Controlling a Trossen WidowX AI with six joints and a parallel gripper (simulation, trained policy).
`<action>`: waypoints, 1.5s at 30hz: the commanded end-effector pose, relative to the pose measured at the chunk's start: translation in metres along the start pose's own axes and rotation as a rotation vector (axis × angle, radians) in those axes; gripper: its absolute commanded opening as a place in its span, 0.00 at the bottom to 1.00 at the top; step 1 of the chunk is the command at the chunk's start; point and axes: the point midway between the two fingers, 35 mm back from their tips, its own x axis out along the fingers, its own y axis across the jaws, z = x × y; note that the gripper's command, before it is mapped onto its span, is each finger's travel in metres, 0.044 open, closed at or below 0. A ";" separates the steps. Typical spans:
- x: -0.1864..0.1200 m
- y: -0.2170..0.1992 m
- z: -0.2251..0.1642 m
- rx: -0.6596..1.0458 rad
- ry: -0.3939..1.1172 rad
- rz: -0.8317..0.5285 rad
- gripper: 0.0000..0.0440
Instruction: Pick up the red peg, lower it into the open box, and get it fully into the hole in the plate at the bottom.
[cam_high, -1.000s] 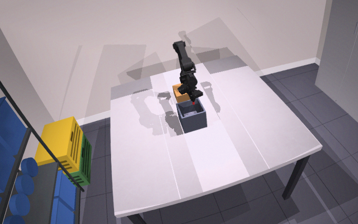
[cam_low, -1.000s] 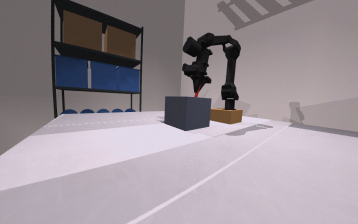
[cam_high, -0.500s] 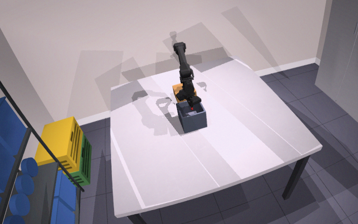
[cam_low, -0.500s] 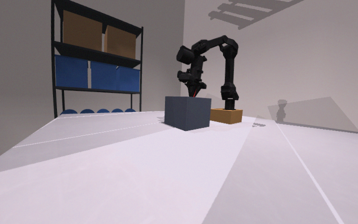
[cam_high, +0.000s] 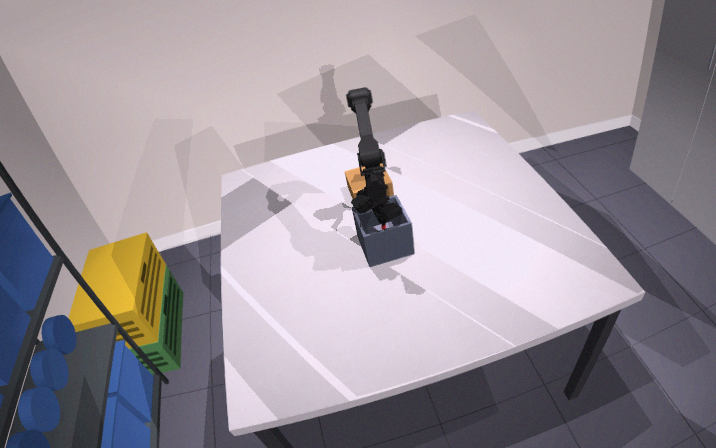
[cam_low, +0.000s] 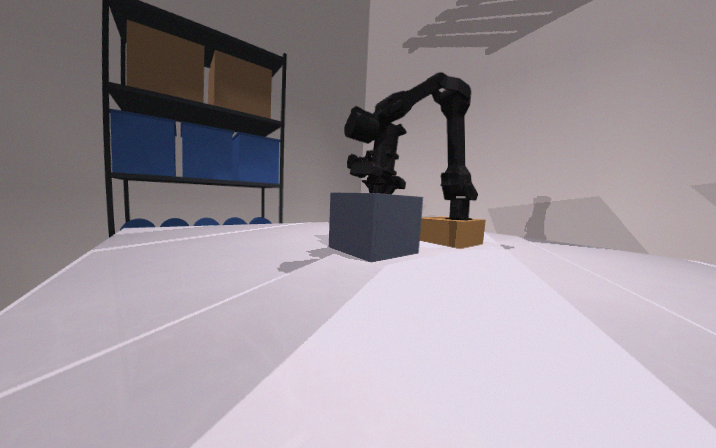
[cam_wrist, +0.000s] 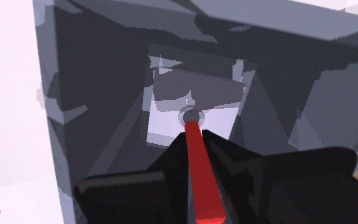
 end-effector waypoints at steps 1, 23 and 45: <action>0.013 -0.001 0.000 -0.019 0.012 -0.009 0.00; 0.028 -0.004 0.009 -0.088 0.053 -0.089 0.32; 0.019 0.003 0.032 -0.155 0.096 -0.085 0.38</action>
